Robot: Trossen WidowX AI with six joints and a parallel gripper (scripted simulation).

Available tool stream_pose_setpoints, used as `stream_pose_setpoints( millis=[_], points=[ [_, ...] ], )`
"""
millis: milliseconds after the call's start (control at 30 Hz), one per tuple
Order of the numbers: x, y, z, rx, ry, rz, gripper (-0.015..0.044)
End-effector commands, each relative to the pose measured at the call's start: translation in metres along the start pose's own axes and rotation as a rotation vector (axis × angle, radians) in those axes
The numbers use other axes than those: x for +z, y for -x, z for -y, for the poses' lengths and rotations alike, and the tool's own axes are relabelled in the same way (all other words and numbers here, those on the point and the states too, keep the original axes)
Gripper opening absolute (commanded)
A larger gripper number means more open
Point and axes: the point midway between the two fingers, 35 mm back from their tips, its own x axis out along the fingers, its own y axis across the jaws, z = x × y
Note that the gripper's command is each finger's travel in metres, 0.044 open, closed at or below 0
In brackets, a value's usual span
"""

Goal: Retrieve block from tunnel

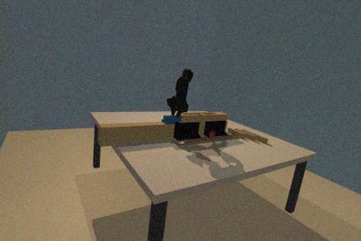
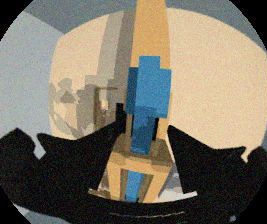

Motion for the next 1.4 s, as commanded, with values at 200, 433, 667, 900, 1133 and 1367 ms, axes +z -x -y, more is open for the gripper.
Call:
stream_pose_setpoints(
  millis=[200,433,667,900,1133,1367],
  points=[
    [0.005,0.018,-0.012,0.024,0.063,-0.031,0.044],
    [-0.027,0.035,-0.081,0.112,0.525,-0.01,0.044],
    [-0.087,0.047,-0.113,0.134,0.824,-0.074,0.044],
    [-0.204,0.075,-0.12,0.11,1.308,-0.249,0.044],
    [-0.262,0.095,-0.108,0.087,1.571,-0.337,0.044],
    [-0.263,0.094,-0.108,0.087,1.571,-0.337,0.044]
  ],
)
